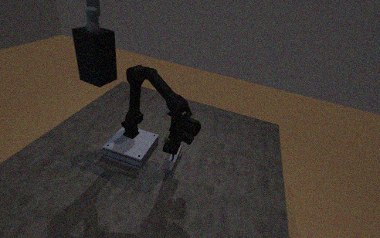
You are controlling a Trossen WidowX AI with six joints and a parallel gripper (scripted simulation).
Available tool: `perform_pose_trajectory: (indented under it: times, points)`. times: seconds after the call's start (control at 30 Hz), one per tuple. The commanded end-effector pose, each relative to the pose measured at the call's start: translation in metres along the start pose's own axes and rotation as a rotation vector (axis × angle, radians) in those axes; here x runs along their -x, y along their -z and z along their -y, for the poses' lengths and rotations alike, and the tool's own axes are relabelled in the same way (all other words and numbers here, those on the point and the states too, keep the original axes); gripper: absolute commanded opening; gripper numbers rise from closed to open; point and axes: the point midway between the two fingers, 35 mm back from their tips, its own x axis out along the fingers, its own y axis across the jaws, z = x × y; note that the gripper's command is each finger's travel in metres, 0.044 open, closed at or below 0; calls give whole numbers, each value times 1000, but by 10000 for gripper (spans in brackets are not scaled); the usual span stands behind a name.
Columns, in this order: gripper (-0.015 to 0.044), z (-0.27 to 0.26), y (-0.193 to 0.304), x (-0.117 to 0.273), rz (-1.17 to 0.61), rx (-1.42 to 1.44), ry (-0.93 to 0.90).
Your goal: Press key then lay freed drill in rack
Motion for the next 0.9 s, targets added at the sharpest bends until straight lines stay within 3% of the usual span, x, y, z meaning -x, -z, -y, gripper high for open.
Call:
perform_pose_trajectory:
  times: [0.0, 0.87]
  points:
    - [0, -1, 2, -8, -18, -3, -4]
    - [0, -1, 8, -17, -18, -3, -4]
